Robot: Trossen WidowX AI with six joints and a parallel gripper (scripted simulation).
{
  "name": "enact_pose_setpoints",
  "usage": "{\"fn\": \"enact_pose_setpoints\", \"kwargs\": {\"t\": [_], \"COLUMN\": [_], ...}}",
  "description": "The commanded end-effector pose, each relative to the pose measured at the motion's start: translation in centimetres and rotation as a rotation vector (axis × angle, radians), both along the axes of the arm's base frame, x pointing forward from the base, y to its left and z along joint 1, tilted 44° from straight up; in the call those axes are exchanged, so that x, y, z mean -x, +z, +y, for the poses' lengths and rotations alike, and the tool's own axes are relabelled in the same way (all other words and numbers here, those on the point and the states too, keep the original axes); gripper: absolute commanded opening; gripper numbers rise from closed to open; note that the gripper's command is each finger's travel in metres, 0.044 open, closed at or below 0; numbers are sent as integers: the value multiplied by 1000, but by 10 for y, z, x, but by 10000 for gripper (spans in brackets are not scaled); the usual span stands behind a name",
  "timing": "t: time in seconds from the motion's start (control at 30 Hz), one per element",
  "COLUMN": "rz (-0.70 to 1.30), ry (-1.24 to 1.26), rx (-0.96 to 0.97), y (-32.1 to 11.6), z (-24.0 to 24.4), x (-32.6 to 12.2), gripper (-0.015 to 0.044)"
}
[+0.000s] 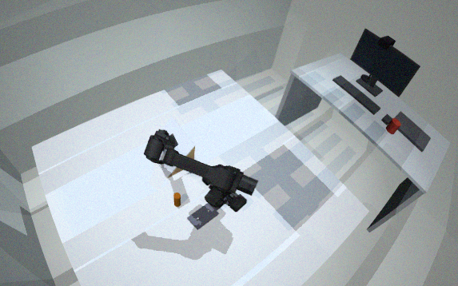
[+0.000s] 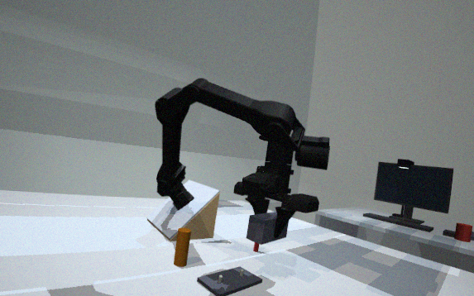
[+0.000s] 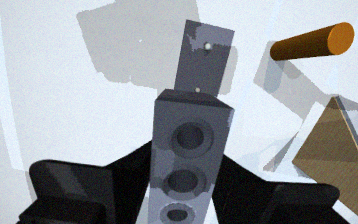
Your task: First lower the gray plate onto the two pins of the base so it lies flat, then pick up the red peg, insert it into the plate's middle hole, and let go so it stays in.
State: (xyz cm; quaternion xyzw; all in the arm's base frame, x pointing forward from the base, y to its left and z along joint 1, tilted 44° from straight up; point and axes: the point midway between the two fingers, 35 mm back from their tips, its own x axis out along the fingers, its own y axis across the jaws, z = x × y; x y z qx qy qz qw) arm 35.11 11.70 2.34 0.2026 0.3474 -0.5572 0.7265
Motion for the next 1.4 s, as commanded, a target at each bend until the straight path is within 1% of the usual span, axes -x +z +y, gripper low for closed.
{"fn": "enact_pose_setpoints", "kwargs": {"t": [0.0,0.73,1.37], "rz": [-18,-52,-53], "ry": [1,-36,-37], "rx": [-4,7,8], "y": [7,22,22], "z": [-10,-80,-82], "x": [-3,-3,-3], "gripper": [0,0,0]}}
